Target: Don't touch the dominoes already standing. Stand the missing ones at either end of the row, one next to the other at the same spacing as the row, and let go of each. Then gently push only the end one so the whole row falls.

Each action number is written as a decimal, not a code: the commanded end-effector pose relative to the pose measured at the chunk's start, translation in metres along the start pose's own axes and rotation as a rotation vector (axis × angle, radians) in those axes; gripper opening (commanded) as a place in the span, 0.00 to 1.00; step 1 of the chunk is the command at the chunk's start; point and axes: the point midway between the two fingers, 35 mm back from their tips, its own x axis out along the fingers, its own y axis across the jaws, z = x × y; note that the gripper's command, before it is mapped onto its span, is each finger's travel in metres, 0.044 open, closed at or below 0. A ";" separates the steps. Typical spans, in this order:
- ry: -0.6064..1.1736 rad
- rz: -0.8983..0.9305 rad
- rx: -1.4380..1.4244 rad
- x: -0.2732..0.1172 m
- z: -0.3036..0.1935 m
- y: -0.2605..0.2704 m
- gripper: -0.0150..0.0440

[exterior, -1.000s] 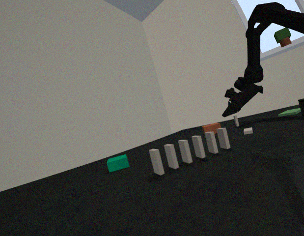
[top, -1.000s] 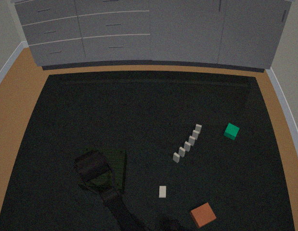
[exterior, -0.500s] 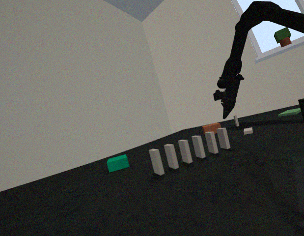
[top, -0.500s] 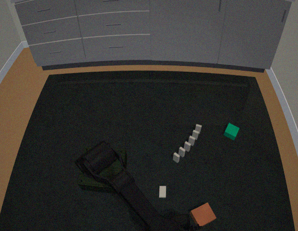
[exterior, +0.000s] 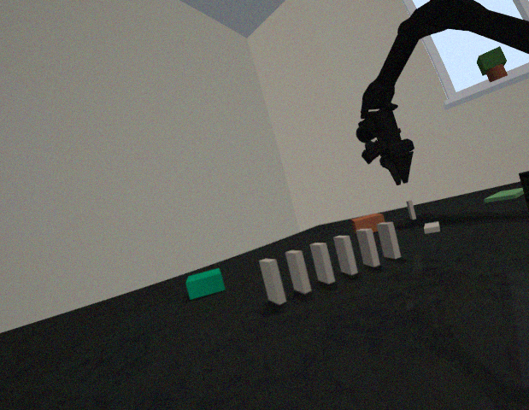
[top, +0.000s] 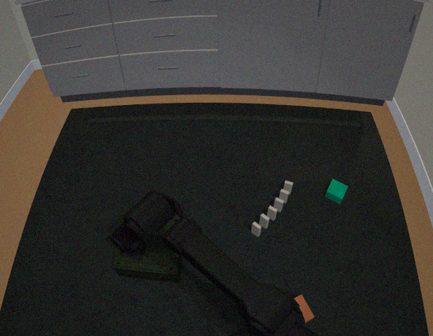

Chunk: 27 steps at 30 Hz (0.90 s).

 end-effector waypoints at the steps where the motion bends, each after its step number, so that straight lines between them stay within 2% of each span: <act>1: 0.033 -0.002 -0.019 -0.006 -0.004 0.002 1.00; 4: 0.033 -0.002 -0.019 0.000 -0.004 0.001 1.00; 11: 0.033 -0.001 -0.019 0.058 -0.006 0.002 1.00; 27: 0.034 -0.001 -0.019 0.074 -0.007 0.002 1.00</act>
